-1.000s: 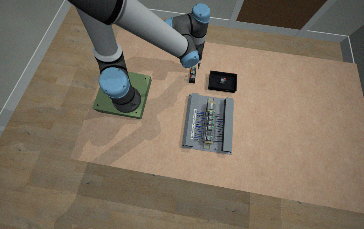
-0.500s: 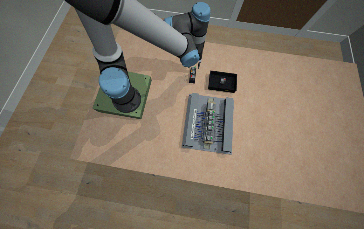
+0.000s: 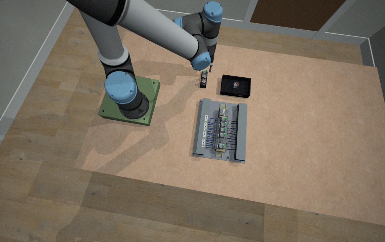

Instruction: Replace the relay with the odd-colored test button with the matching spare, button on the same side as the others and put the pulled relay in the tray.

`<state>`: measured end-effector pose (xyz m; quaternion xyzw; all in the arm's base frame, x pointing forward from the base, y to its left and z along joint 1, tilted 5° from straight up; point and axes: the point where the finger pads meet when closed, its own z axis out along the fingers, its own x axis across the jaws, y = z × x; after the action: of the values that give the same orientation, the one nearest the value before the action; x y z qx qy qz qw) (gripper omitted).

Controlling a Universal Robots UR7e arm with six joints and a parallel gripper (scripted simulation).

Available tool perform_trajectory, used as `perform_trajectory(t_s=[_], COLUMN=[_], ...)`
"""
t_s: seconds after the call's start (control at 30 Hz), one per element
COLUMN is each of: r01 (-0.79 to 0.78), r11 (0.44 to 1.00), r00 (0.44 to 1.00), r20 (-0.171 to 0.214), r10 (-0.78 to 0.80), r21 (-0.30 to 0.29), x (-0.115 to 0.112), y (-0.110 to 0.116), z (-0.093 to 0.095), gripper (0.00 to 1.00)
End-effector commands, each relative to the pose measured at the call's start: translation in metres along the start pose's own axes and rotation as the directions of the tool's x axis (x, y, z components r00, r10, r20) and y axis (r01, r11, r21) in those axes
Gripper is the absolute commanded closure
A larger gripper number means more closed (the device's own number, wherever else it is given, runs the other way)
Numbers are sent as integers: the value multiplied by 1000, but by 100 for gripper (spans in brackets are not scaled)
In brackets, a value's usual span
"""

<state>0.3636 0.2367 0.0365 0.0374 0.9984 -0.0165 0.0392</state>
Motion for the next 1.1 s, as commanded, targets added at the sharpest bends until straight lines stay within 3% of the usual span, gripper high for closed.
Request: perform_trajectory(t_s=[0.0,1.07], r01=[0,0], r11=[1000,1000], r00=[1000,1000], r20=[1,1], r10=[0,0], r21=[-1,-1], x=[0,0], y=[0,0], z=[-1,6], gripper=[0,0])
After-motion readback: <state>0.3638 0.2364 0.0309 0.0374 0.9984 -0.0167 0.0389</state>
